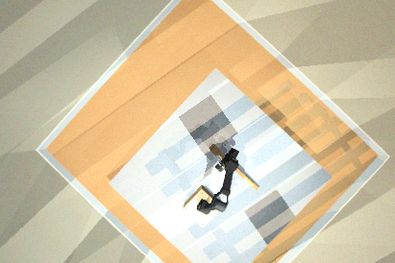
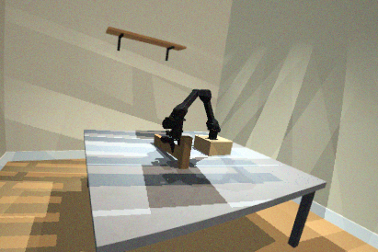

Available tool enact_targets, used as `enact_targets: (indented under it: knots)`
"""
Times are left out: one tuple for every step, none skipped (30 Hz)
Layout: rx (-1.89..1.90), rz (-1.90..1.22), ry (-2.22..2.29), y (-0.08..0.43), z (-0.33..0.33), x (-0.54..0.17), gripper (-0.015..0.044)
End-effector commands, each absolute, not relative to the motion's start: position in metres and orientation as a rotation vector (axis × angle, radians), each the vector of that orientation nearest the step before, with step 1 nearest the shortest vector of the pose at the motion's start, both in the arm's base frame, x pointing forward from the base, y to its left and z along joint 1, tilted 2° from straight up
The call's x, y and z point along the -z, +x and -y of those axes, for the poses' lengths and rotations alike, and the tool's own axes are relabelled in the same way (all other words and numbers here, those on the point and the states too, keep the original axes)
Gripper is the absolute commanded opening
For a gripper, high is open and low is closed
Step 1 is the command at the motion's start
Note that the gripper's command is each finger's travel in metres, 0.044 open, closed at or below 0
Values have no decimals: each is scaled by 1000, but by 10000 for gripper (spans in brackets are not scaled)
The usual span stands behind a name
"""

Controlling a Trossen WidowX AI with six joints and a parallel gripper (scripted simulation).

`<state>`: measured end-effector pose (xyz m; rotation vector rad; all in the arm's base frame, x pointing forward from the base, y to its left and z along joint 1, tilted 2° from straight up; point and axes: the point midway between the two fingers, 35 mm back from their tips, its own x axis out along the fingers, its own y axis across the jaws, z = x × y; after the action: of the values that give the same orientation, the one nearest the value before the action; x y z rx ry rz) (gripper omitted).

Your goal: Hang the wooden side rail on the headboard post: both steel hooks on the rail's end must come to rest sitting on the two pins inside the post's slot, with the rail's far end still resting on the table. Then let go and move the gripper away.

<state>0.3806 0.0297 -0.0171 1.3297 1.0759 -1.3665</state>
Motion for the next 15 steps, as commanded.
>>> enact_targets:
  knots:
    - [1360,-1069,1342,385,-31,14,0]
    - [1360,-1069,1342,385,-31,14,0]
    - [1360,-1069,1342,385,-31,14,0]
    - [1360,-1069,1342,385,-32,14,0]
    - [1360,-1069,1342,385,-32,14,0]
    - [1360,-1069,1342,386,-32,14,0]
    - [1360,-1069,1342,386,-32,14,0]
    - [1360,-1069,1342,386,-32,14,0]
    - [1360,-1069,1342,386,-32,14,0]
    - [1360,-1069,1342,386,-32,14,0]
    - [1360,-1069,1342,386,-32,14,0]
    - [1360,-1069,1342,386,-32,14,0]
    - [1360,-1069,1342,386,-32,14,0]
    - [1360,-1069,1342,386,-32,14,0]
    - [1360,-1069,1342,386,-33,14,0]
